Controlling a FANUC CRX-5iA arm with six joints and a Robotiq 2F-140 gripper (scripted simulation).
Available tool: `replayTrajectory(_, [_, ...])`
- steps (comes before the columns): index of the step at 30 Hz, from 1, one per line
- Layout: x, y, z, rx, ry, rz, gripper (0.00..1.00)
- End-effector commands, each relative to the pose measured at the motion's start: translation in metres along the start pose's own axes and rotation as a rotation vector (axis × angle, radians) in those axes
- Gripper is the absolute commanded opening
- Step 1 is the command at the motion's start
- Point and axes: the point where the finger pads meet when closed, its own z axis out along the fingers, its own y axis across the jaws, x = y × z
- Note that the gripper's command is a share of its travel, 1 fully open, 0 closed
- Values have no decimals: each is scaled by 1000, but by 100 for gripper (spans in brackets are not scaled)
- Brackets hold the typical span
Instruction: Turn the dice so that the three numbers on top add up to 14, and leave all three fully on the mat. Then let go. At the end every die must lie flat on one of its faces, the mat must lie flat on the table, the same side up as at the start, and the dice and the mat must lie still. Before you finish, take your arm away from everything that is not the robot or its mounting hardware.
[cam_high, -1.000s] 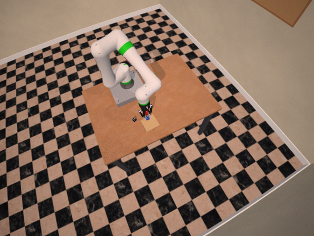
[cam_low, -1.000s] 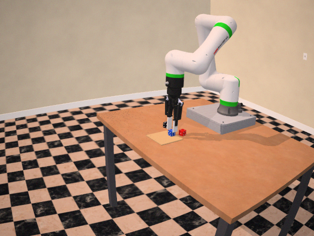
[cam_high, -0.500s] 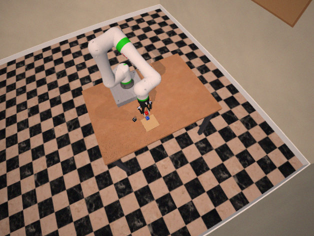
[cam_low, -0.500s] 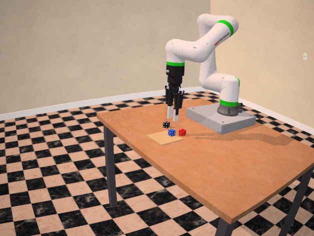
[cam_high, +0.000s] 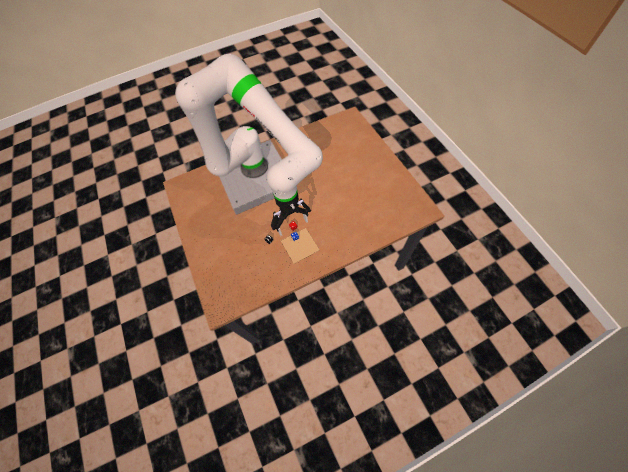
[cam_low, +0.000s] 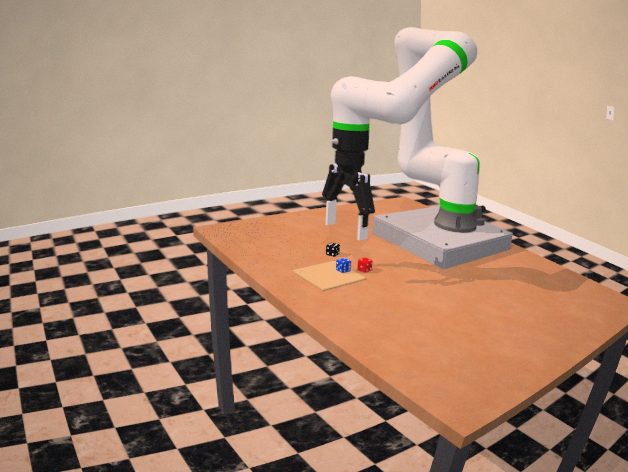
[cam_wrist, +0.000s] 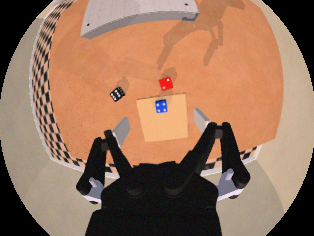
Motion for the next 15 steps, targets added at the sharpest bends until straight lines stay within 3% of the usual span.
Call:
replayTrajectory(1, [0, 0, 0, 0, 0, 0, 100])
replayTrajectory(11, [1, -4, 0, 0, 0, -13, 100])
replayTrajectory(15, [19, -53, 2, 0, 0, -188, 100])
